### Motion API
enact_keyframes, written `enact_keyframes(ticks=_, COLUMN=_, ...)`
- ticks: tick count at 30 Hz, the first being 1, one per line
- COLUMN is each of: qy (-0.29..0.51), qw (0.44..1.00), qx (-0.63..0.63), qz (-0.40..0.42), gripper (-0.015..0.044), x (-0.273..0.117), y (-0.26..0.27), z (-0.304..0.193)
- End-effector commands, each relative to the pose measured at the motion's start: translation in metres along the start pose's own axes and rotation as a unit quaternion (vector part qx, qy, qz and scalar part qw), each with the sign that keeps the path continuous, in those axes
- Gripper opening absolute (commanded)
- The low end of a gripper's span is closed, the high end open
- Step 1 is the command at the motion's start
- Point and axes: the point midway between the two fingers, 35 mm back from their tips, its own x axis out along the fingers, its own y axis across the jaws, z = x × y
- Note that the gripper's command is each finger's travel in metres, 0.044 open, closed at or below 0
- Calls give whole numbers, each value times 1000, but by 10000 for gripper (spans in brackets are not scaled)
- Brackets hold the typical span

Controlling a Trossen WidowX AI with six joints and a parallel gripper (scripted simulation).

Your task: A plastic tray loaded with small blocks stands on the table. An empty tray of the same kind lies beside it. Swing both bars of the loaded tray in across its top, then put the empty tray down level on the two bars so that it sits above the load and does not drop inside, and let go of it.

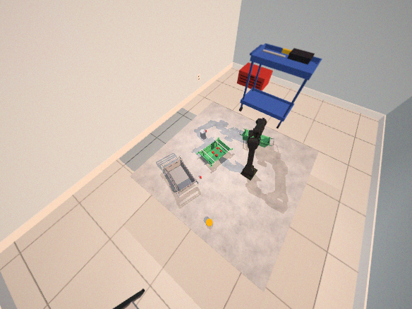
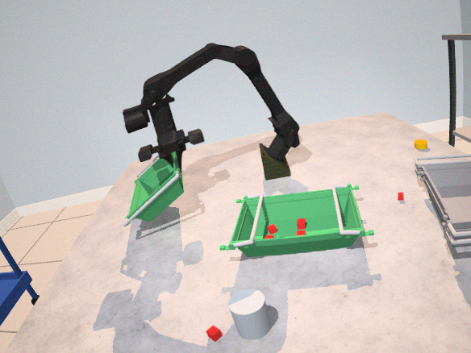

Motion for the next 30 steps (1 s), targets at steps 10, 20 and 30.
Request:
enact_keyframes(ticks=10, qy=-1, qw=1000, qx=1, qz=-23, gripper=0, x=-53, y=-21, z=3)
enact_keyframes(ticks=20, qy=-2, qw=1000, qx=4, qz=-28, gripper=0, x=-83, y=-25, z=4)
enact_keyframes(ticks=30, qy=-2, qw=1000, qx=4, qz=-28, gripper=0, x=-84, y=-25, z=4)
